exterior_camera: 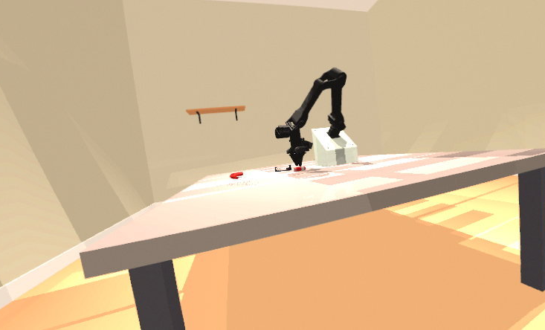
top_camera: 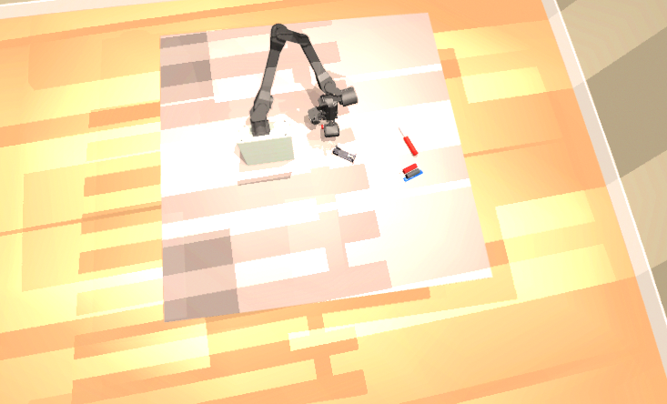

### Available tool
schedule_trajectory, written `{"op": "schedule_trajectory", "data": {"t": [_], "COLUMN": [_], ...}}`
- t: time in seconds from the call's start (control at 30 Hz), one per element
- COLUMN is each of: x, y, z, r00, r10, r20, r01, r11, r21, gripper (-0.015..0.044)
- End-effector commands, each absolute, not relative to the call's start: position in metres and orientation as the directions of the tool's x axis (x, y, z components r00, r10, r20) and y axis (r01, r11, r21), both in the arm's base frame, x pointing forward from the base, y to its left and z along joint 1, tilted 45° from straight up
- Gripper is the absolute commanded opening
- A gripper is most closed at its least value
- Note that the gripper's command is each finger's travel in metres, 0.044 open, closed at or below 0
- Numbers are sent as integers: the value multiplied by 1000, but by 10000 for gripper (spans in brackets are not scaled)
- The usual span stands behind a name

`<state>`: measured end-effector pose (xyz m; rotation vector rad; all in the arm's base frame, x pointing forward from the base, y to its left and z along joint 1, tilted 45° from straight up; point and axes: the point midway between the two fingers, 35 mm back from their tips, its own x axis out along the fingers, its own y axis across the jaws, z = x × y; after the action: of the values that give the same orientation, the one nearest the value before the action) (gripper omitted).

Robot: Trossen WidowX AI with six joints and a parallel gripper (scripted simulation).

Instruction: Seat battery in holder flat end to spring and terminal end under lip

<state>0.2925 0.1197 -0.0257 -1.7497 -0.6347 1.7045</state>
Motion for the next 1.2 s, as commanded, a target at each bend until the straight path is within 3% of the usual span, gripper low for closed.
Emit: {"op": "schedule_trajectory", "data": {"t": [0.0, 0.4, 0.53, 0.83, 1.17], "x": [291, 291, 291, 291, 289], "y": [123, 136, 136, 136, 101], "z": [-30, -42, -42, -42, -8], "r00": [54, 54, 54, 54, 54], "r10": [708, 710, 710, 710, 708], "r20": [-704, -703, -703, -703, -704], "r01": [-81, -82, -82, -82, -81], "r11": [-700, -698, -698, -698, -700], "r21": [-710, -711, -711, -711, -710], "gripper": [229, 229, 124, 67, 67]}}
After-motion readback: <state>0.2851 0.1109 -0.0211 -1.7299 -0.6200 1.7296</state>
